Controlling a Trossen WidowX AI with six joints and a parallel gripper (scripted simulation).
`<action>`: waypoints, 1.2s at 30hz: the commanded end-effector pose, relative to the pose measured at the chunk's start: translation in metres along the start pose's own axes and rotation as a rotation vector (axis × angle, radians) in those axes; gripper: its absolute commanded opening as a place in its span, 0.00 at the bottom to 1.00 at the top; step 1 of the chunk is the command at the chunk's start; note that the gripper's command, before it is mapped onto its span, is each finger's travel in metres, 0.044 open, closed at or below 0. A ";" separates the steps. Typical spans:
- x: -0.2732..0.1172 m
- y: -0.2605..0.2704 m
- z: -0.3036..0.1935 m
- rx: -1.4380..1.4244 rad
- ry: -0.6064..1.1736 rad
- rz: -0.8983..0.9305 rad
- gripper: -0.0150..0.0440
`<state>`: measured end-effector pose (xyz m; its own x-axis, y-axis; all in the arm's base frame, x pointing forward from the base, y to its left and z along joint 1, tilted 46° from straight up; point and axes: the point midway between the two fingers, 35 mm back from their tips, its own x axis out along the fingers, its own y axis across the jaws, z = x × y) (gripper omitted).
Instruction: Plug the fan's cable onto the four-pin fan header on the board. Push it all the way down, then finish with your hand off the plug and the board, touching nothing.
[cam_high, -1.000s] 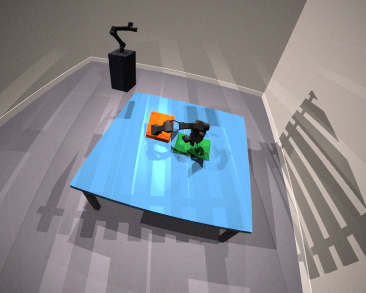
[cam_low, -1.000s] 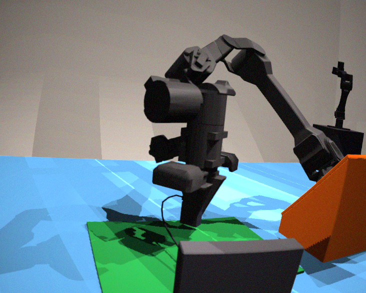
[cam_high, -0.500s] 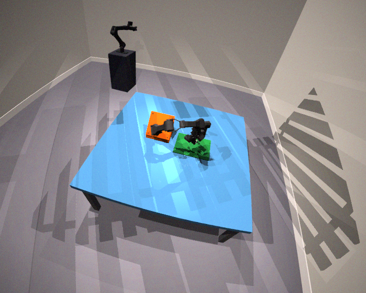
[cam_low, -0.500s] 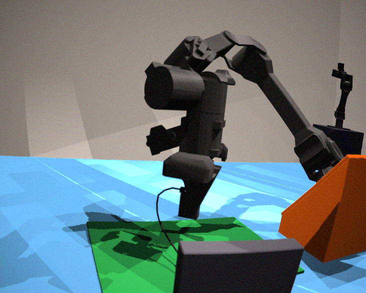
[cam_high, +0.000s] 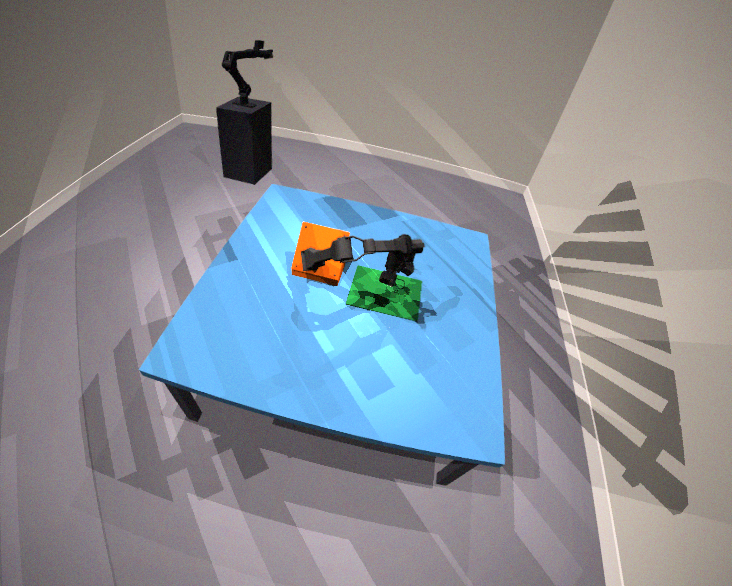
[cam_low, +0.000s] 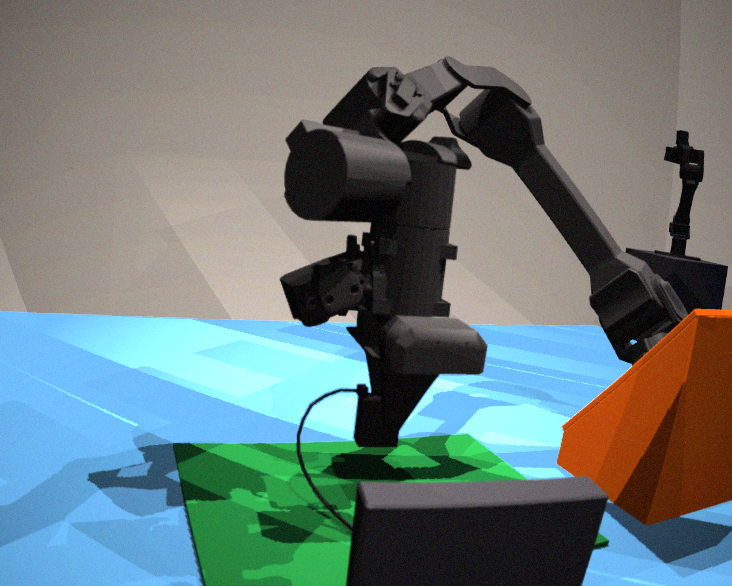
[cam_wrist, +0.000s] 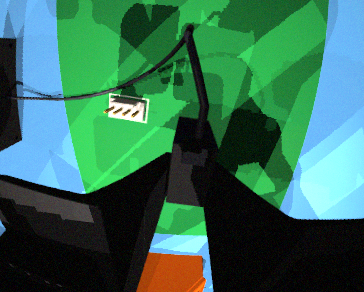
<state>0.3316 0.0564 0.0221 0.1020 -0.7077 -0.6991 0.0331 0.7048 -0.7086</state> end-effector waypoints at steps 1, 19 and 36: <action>0.001 0.006 0.001 -0.140 0.006 0.003 0.25; 0.001 0.028 0.007 -0.759 0.004 0.006 0.25; 0.002 0.050 0.011 -1.343 0.002 0.007 0.25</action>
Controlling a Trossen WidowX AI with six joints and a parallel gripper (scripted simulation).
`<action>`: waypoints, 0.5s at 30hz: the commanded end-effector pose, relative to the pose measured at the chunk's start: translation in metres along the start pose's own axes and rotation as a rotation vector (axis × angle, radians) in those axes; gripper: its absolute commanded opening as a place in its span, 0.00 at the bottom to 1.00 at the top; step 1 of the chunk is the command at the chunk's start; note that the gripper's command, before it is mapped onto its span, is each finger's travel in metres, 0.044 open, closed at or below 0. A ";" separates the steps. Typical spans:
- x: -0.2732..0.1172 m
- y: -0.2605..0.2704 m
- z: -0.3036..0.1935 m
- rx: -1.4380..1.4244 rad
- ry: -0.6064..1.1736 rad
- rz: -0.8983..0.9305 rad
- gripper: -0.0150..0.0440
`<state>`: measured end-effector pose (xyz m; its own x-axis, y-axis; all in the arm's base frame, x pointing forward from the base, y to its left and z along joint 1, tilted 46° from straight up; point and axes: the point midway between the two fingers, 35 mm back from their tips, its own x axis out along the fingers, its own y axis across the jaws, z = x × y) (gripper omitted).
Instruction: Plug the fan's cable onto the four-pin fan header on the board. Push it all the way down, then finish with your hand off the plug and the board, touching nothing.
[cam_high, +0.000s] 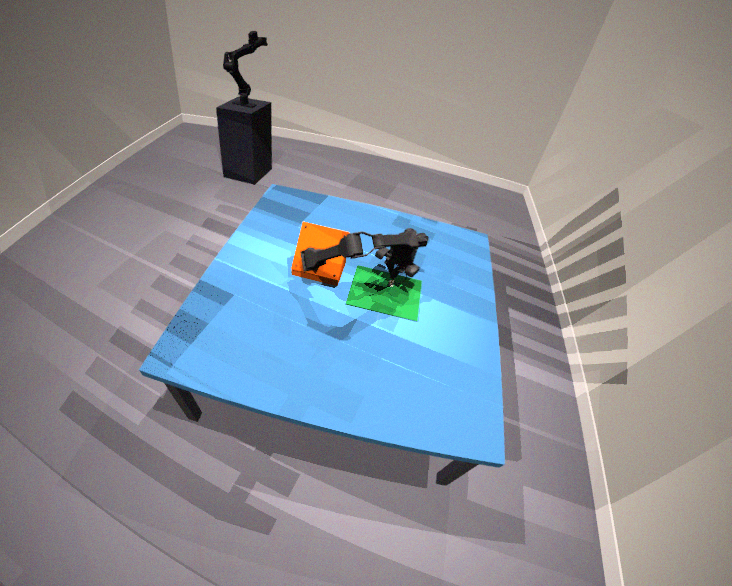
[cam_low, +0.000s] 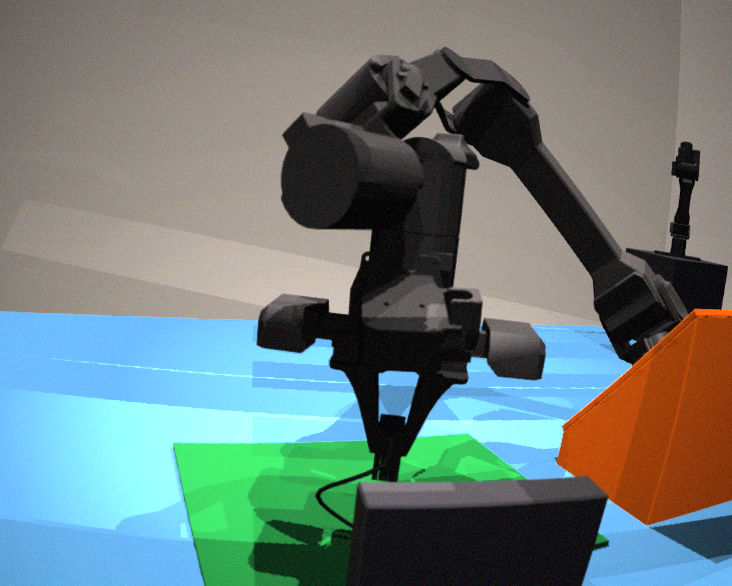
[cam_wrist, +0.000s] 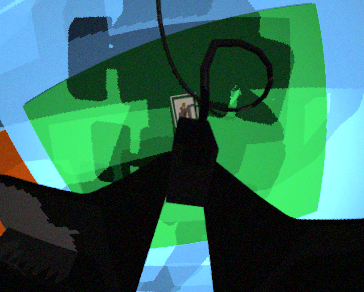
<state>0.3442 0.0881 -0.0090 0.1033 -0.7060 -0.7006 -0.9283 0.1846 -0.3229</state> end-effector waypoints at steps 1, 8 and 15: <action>0.001 0.002 0.006 -0.141 0.000 0.007 0.25; 0.002 0.004 0.012 -0.295 0.000 0.007 0.25; 0.002 0.004 0.012 -0.295 0.000 0.007 0.25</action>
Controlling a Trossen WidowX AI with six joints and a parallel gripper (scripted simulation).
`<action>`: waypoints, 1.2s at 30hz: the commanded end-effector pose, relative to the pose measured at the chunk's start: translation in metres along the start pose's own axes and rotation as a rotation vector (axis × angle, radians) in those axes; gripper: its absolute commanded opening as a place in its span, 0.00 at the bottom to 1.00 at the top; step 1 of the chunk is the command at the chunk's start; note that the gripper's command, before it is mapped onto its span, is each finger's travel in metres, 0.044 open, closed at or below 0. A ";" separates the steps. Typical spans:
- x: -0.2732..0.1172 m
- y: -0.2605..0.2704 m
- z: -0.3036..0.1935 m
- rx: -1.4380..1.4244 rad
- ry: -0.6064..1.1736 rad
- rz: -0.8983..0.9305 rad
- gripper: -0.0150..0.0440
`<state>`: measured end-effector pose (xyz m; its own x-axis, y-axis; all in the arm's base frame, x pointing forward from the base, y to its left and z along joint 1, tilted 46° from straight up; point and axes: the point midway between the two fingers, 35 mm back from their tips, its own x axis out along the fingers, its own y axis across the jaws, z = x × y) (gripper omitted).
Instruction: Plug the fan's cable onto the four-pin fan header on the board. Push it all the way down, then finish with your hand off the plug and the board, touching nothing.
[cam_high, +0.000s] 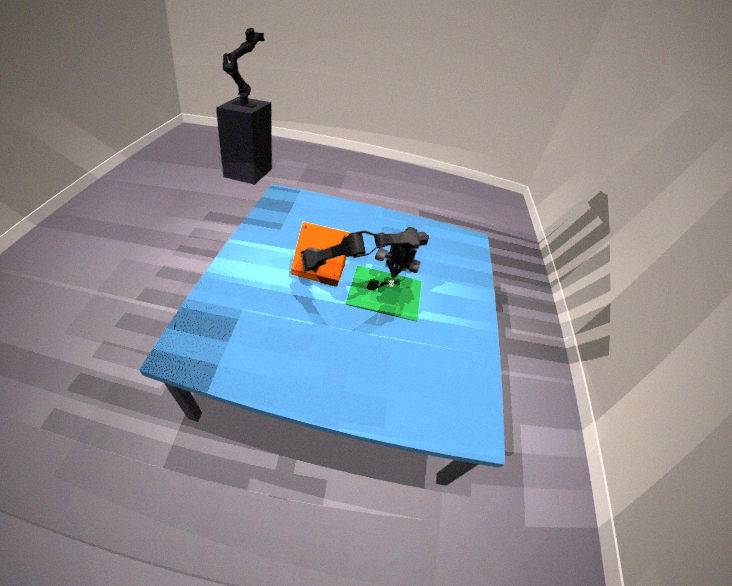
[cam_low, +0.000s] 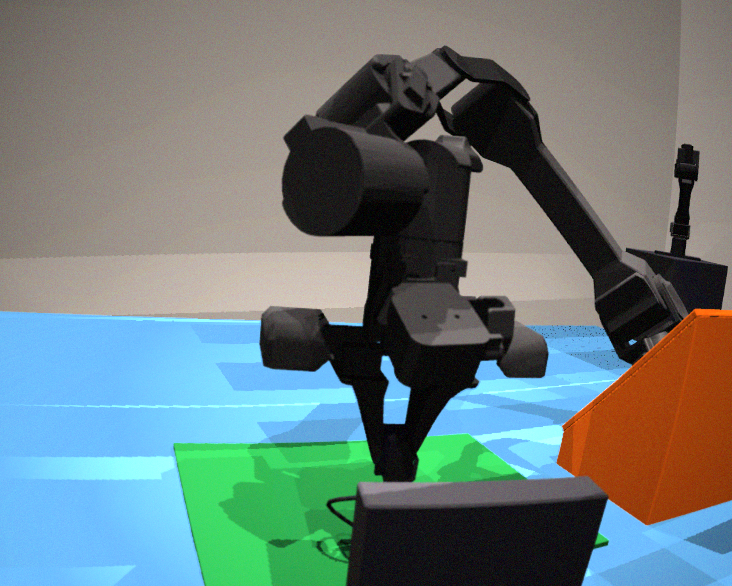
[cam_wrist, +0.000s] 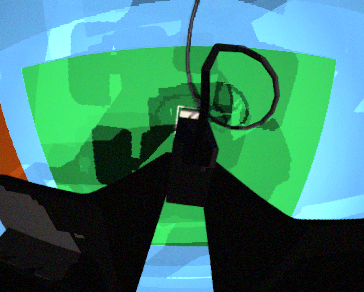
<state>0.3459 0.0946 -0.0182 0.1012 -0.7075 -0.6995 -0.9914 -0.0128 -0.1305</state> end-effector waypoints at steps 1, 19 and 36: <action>-0.001 0.001 -0.001 -0.015 -0.003 0.005 0.25; -0.002 0.002 -0.005 -0.019 -0.003 0.005 0.25; 0.020 0.001 -0.007 -0.016 -0.002 0.005 0.25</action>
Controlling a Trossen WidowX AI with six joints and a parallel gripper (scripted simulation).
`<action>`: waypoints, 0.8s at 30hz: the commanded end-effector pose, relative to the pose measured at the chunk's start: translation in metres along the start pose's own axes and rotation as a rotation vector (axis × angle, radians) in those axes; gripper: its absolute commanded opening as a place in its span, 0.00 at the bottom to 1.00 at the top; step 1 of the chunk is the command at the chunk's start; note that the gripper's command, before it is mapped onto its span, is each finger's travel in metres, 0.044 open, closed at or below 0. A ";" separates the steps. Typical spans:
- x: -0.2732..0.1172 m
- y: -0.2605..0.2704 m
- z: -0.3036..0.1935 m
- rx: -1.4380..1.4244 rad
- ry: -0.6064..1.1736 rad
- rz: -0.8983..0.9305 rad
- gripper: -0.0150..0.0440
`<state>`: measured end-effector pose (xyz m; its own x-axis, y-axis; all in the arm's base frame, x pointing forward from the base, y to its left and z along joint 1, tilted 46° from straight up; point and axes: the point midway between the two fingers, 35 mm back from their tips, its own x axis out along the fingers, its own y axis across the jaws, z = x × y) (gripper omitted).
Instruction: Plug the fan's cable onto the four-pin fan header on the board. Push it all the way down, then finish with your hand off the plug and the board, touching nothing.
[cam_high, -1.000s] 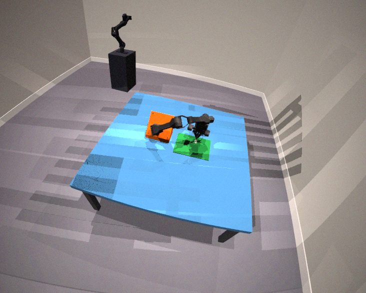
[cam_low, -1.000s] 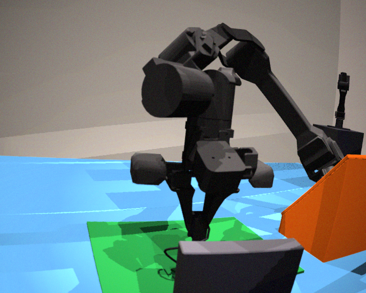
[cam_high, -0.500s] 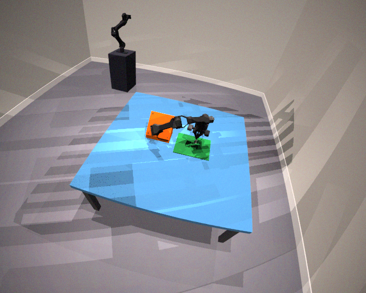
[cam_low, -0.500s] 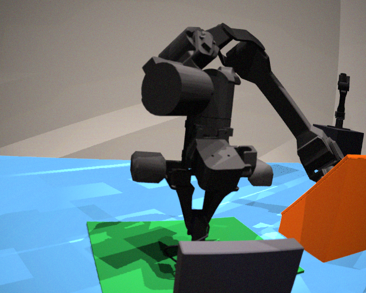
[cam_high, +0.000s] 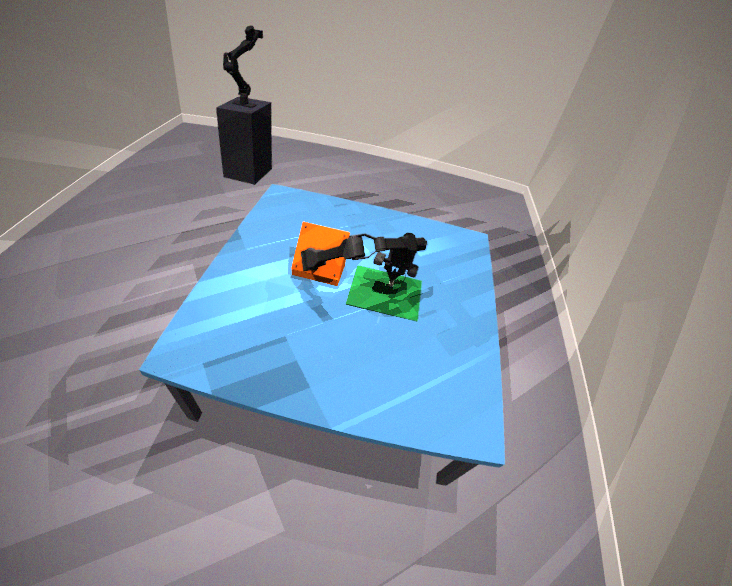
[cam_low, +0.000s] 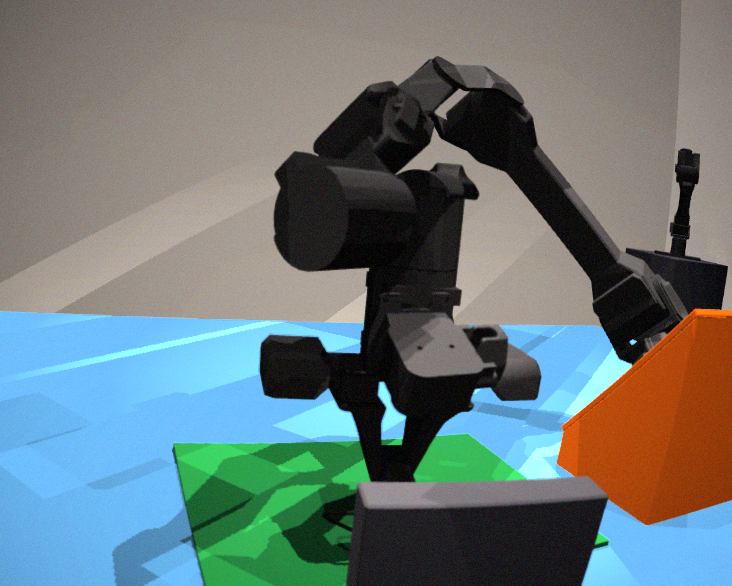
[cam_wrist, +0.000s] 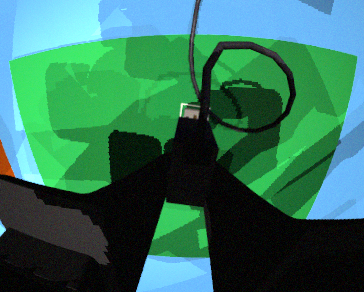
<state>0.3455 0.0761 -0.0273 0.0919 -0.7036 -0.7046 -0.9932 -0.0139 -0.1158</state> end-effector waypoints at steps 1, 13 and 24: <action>0.001 0.000 0.000 -0.005 0.004 -0.005 0.25; 0.001 -0.003 0.000 -0.002 0.004 -0.005 0.25; 0.001 -0.002 -0.001 -0.004 0.004 -0.005 0.25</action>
<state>0.3467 0.0754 -0.0280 0.0925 -0.7040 -0.7042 -0.9932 -0.0149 -0.1156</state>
